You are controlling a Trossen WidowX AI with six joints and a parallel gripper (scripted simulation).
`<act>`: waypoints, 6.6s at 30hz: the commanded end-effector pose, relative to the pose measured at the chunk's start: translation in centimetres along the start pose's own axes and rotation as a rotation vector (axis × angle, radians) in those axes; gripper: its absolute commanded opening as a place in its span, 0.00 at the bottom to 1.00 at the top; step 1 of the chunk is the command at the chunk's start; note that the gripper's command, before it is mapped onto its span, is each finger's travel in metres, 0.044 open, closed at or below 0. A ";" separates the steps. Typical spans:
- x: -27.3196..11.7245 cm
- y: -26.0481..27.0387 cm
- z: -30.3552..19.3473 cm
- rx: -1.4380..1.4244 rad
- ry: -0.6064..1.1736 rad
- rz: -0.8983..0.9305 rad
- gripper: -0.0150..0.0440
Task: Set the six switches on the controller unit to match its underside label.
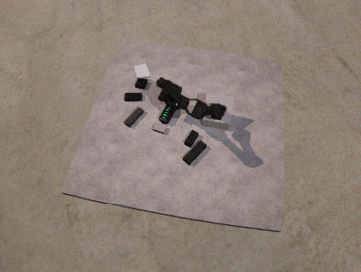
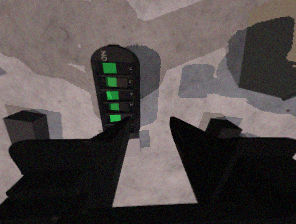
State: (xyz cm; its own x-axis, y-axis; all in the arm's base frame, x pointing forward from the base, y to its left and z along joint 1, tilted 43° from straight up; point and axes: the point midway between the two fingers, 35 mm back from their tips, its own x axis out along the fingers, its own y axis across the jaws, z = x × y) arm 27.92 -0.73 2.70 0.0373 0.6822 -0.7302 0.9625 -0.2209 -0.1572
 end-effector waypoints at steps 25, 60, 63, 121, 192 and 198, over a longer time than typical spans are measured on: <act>0.0 0.0 0.0 0.000 0.000 0.001 0.83; 4.9 10.7 4.6 -0.011 -0.003 -0.283 0.25; 5.3 10.8 4.6 -0.011 -0.003 -0.283 0.25; 10.1 9.8 4.6 -0.011 -0.001 -0.284 0.25; 4.8 10.7 4.6 -0.011 -0.003 -0.283 0.25; 4.8 8.8 5.2 0.108 0.015 -0.284 0.25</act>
State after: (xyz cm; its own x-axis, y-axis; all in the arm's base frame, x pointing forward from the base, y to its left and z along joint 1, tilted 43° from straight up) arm 36.46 -2.78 -5.62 -0.2311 0.7201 -0.6543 0.9274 -0.0404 -0.3720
